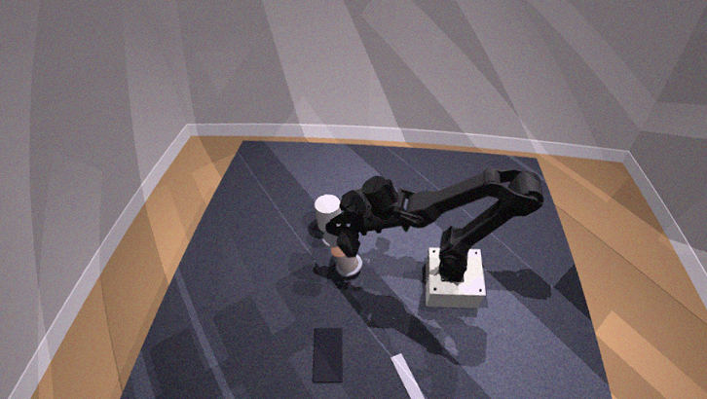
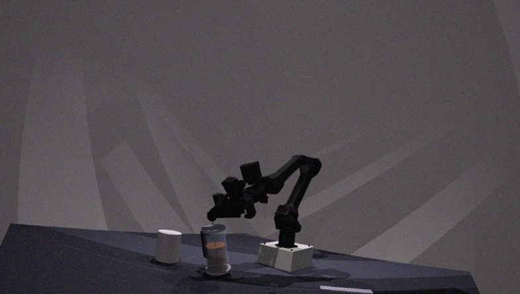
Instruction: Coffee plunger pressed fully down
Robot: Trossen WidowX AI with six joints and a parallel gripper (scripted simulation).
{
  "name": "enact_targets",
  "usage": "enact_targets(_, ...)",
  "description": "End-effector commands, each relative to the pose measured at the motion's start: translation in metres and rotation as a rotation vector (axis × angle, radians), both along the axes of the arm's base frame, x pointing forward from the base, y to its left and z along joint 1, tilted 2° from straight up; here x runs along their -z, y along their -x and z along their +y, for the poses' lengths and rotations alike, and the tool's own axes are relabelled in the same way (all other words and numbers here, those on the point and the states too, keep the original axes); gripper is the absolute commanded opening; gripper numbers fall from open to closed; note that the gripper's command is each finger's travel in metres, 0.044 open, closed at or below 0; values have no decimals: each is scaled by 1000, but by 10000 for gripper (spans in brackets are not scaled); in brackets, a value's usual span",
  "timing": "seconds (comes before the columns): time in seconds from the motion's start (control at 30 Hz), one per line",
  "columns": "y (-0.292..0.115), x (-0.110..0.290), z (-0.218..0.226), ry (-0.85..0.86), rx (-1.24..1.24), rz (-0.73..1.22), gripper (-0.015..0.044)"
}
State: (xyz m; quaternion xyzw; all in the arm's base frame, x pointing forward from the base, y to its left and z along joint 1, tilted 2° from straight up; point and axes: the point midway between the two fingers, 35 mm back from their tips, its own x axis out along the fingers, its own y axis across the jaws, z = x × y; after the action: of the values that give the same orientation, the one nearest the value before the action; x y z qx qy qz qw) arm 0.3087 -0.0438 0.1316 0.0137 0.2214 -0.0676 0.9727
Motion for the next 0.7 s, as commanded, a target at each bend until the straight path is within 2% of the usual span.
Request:
enact_targets(0.0,0,8,0,-11,4,28,123)
enact_targets(0.67,-4,7,0,-11,4,28,123)
